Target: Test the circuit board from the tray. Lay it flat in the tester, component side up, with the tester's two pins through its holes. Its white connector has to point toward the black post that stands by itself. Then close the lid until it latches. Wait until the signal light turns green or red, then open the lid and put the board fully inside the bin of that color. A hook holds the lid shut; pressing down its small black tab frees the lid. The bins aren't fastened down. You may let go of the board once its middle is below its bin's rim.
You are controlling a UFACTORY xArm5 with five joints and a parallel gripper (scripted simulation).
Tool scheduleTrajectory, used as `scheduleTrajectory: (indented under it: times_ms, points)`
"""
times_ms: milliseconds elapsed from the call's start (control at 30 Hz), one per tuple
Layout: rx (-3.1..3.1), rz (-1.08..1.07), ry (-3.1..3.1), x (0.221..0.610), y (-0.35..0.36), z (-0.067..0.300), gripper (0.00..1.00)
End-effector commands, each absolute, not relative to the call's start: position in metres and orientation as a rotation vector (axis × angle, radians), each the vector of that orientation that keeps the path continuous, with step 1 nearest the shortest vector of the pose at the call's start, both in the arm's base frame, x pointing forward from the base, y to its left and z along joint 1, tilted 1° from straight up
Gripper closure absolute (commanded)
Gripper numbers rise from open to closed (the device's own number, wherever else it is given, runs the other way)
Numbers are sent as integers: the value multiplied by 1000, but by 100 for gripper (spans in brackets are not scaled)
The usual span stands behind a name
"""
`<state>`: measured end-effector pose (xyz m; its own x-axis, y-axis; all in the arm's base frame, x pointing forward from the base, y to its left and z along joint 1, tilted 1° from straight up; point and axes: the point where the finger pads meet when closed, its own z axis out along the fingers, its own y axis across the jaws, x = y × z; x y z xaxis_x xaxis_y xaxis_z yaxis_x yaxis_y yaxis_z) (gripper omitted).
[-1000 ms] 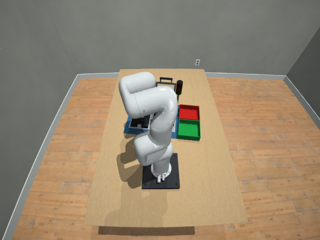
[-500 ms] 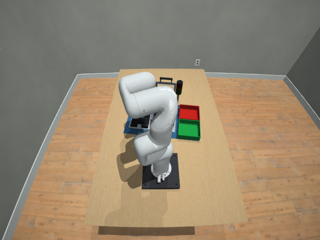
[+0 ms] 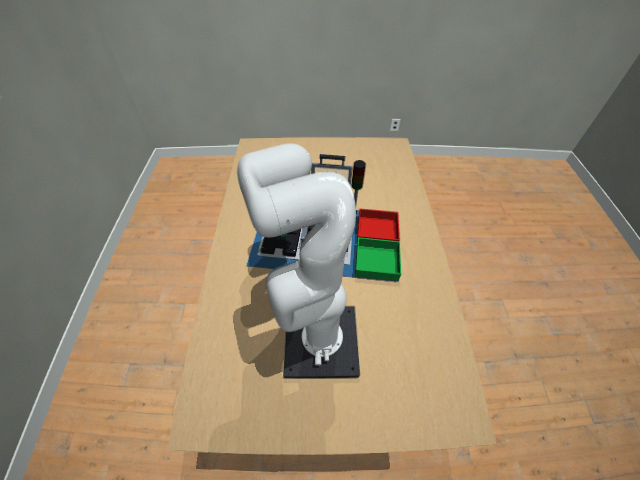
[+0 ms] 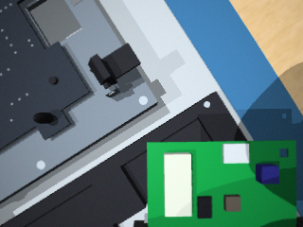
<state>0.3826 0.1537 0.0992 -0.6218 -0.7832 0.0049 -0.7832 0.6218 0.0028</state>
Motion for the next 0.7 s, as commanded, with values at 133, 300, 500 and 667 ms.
scheduleTrajectory:
  times_ms: [133,300,500,667]
  points:
    - [1023,0,-2969,384,154,100,21]
    - [750,0,-3049,384,154,100,21]
    - [449,1,-3108,384,154,100,21]
    - [297,1,-3126,384,154,100,21]
